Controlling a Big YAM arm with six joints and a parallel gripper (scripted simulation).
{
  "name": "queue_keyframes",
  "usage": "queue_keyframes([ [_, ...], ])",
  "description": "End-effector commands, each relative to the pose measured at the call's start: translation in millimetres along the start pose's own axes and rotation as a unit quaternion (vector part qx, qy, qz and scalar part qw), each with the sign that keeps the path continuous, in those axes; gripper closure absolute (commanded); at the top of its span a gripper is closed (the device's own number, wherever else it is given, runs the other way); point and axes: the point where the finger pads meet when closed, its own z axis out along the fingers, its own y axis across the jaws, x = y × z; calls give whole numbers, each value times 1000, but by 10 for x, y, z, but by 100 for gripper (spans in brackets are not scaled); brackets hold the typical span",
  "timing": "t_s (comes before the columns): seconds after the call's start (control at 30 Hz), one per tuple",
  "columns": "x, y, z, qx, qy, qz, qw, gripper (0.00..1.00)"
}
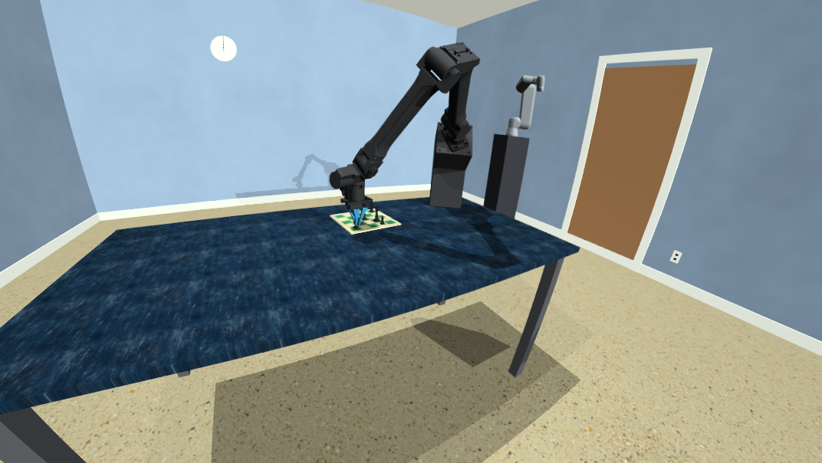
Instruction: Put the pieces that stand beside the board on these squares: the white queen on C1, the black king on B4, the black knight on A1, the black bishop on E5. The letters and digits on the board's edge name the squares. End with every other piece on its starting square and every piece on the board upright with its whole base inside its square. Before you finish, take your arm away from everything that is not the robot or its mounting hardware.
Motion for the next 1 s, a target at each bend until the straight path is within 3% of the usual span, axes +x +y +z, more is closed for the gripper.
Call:
queue_keyframes([
  [0.0, -10, 26, 24, -3, -1, -7, 1000, 100],
  [0.97, 1, 45, 10, -5, -1, -8, 1000, 100],
])
